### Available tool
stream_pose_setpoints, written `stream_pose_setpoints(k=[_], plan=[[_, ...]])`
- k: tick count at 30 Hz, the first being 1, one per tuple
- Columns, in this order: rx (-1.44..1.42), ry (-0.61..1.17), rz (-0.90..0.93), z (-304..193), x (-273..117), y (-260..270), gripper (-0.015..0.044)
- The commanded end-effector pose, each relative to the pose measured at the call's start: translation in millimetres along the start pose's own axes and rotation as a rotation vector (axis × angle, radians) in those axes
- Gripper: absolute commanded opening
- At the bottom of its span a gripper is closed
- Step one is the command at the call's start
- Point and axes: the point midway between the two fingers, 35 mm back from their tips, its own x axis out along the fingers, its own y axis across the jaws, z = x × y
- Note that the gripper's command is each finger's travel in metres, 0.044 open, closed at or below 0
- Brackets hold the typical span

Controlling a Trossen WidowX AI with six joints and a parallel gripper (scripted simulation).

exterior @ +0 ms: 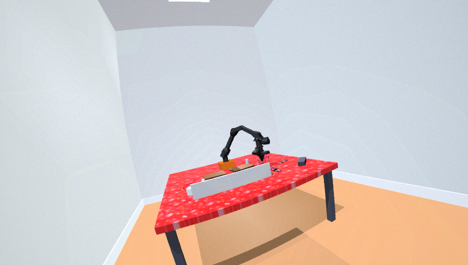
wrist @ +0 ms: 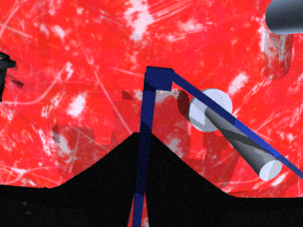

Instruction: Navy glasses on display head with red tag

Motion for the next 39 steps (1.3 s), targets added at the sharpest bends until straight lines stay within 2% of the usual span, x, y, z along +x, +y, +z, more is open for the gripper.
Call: stream_pose_setpoints(k=[1, 39], plan=[[0.001, 0.007, 0.005, -3.8, -1.2, 2.3, 0.0000], [0.001, 0.008, 0.005, -22.0, -1.8, 9.6, 0.0000]])
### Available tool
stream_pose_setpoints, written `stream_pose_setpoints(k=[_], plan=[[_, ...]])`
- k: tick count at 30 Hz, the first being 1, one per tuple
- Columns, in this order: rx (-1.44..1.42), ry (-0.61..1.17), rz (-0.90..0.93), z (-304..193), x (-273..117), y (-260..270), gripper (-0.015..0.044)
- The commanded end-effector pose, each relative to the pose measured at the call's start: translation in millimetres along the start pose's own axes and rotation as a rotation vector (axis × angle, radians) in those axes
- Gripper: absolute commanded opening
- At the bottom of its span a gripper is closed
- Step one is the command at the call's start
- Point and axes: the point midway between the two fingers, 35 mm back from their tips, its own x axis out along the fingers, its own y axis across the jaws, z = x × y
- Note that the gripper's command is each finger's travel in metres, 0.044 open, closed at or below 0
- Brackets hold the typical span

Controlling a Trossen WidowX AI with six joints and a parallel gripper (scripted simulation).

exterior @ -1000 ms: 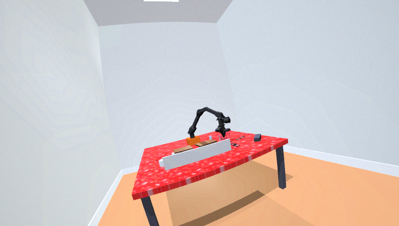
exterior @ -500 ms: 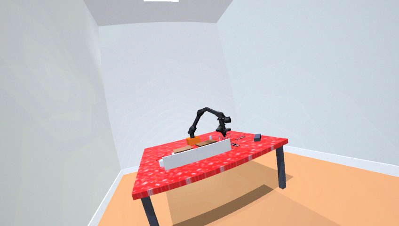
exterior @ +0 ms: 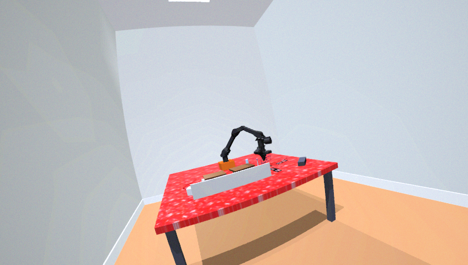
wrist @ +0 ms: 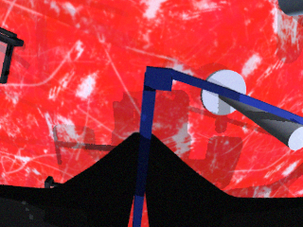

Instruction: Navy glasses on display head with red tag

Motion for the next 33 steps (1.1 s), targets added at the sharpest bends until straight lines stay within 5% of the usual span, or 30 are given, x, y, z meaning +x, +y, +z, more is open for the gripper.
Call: stream_pose_setpoints(k=[1, 33], plan=[[0.000, 0.007, 0.003, -5.0, -1.1, 1.3, 0.0000], [0.000, 0.008, 0.003, -11.5, -1.3, 2.7, 0.0000]])
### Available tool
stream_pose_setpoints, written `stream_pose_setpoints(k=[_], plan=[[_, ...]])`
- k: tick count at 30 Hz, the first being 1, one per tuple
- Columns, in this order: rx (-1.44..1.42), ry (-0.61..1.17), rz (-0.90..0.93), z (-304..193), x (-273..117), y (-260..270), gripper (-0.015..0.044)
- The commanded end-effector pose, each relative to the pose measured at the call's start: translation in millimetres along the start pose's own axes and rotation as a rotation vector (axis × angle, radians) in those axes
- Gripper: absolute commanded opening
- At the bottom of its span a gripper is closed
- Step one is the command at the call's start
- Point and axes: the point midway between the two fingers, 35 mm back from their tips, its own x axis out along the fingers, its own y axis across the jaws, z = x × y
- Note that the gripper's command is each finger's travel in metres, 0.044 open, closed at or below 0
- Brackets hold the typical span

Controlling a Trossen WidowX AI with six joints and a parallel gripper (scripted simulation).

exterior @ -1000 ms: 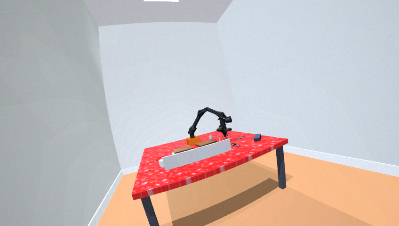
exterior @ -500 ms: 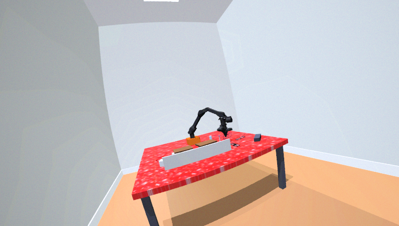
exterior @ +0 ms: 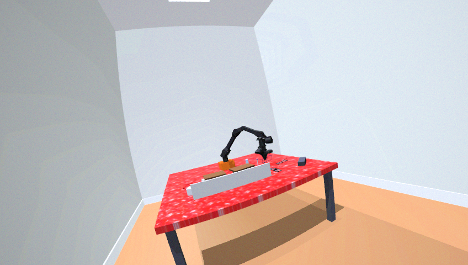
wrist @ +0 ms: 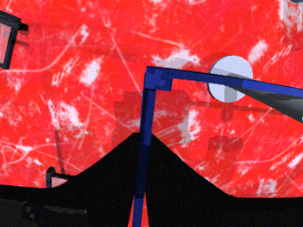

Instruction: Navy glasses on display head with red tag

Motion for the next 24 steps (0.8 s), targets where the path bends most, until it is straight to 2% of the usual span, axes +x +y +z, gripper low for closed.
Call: stream_pose_setpoints(k=[1, 19, 24], plan=[[0.001, 0.006, -0.001, 0.8, 0.1, -0.3, 0.0000], [0.001, 0.005, -0.001, 8.9, 0.2, -0.3, 0.0000], [0.001, 0.005, -0.001, 9.6, -14.6, 0.7, 0.0000]])
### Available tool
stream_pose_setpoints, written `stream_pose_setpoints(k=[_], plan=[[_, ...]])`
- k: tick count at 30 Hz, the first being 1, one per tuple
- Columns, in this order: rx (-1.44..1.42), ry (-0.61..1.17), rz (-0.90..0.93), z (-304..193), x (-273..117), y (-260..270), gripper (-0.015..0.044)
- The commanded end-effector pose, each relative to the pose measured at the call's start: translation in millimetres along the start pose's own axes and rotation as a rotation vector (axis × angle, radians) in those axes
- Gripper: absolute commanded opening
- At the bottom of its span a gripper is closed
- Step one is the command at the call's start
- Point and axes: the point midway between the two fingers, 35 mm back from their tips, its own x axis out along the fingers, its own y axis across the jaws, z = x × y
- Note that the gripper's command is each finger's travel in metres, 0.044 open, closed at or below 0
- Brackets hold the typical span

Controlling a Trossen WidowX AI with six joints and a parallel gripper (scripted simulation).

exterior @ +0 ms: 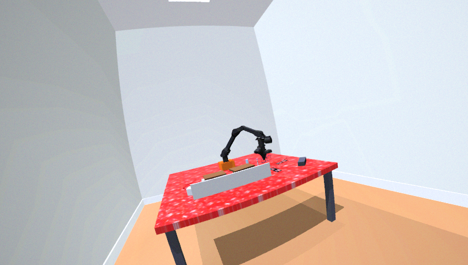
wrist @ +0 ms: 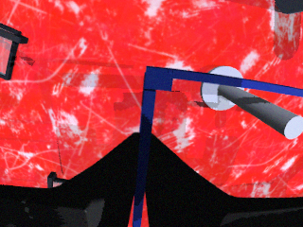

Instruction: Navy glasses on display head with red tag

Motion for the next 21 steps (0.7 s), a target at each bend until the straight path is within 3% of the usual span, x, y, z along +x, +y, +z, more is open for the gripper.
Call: stream_pose_setpoints(k=[1, 8, 21], plan=[[-0.002, 0.007, 0.006, 0.4, -15.3, 2.1, 0.0000], [-0.002, 0.007, 0.006, 3.6, -54.1, 0.8, 0.0000], [0.242, 0.003, 0.005, 44.3, -61.9, -10.4, 0.0000]])
